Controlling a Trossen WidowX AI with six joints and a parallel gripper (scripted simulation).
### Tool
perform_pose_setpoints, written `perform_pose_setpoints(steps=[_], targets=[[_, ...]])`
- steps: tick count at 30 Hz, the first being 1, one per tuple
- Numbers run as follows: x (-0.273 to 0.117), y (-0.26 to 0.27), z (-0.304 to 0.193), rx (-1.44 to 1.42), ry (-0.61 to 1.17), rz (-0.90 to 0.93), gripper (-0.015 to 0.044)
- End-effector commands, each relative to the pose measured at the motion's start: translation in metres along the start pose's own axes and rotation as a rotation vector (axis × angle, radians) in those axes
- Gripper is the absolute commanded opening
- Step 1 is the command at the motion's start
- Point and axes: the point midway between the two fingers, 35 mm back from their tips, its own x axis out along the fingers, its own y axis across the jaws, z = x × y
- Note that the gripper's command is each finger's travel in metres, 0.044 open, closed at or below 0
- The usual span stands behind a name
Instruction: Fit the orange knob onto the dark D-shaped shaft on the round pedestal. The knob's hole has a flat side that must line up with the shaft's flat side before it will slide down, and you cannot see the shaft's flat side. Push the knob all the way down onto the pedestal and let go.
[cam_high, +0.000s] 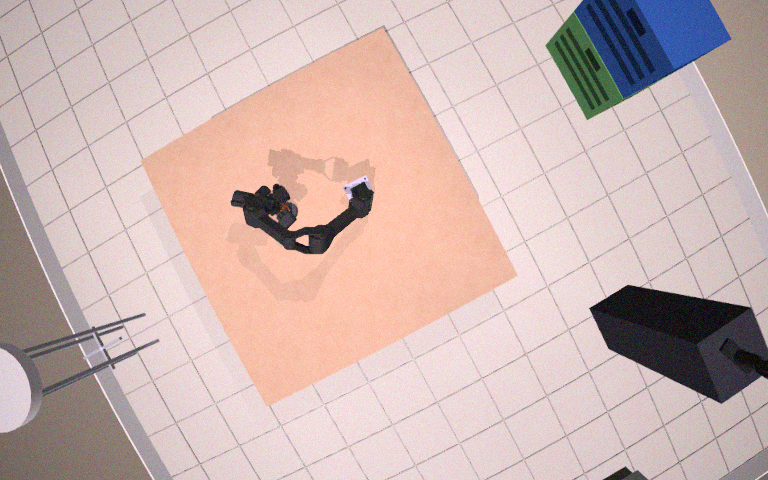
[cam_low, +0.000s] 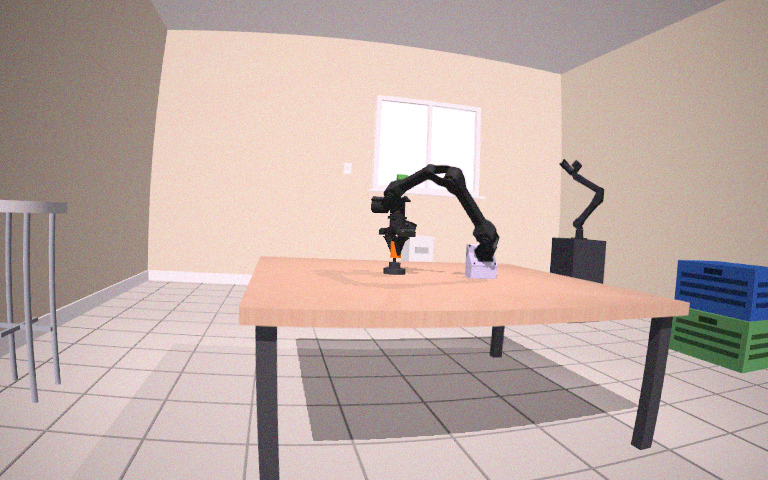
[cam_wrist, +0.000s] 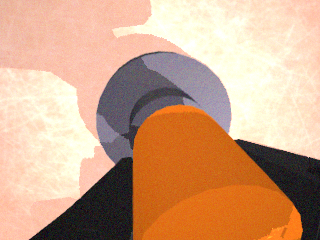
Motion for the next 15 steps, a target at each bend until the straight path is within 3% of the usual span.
perform_pose_setpoints(steps=[1, 15], targets=[[-0.0035, 0.0016, -0.0020, 0.004, 0.002, 0.006, 0.0000], [-0.0029, 0.0011, -0.0046, 0.004, 0.002, 0.006, 0.0000]])
